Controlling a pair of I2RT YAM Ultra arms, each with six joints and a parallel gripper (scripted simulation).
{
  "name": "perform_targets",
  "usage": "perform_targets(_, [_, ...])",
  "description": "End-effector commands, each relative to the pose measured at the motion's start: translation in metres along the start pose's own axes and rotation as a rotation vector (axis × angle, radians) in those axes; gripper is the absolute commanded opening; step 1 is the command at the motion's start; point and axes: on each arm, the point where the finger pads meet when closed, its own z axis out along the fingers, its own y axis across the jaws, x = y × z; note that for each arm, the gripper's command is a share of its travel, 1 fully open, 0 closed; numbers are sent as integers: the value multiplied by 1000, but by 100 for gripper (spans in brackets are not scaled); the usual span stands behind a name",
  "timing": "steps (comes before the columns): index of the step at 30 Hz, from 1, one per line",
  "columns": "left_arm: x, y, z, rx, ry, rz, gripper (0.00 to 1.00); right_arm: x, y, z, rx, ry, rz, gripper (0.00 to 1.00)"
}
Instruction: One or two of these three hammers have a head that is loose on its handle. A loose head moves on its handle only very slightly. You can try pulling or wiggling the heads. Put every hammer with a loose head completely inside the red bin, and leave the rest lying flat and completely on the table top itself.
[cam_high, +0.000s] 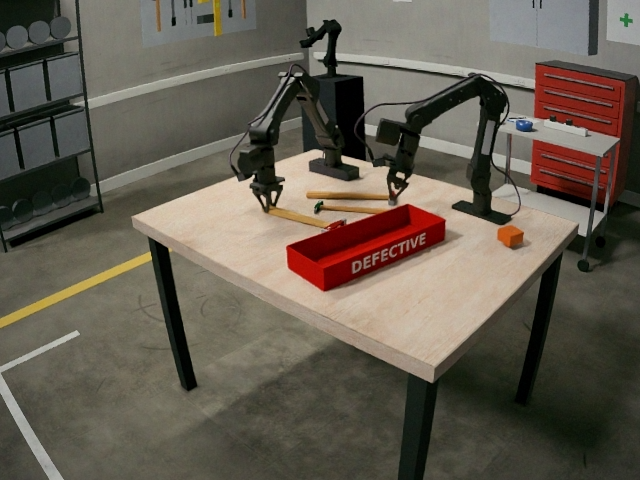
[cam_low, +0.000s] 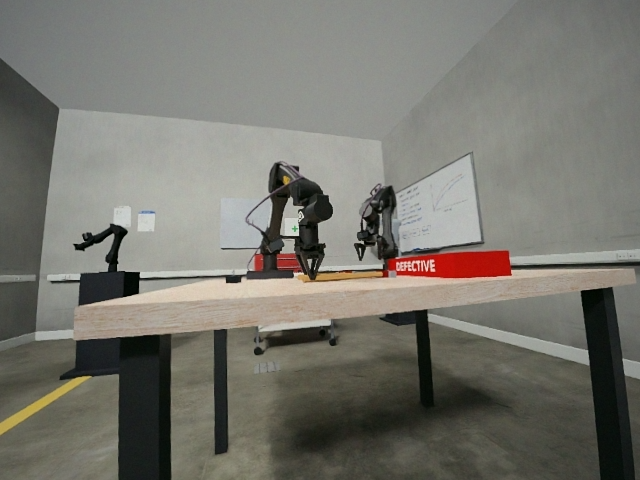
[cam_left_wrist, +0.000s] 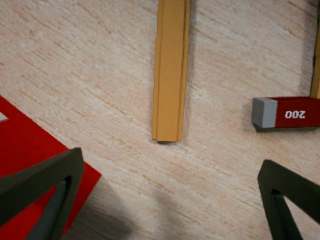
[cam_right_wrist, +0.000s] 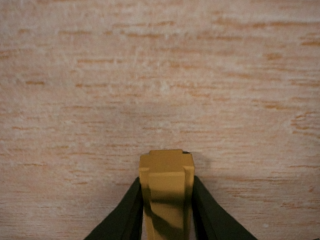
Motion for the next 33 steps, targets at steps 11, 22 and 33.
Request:
perform_targets(11, [-3, 5, -4, -7, -11, -6, 100, -37, 3, -10, -36, -13, 20, 25])
perform_targets(22, [-3, 5, -4, -7, -11, -6, 100, -35, 3, -9, -26, -13, 17, 25])
perform_targets(33, [-74, 62, -16, -235, -197, -189, 45, -35, 3, -9, -26, -13, 17, 25])
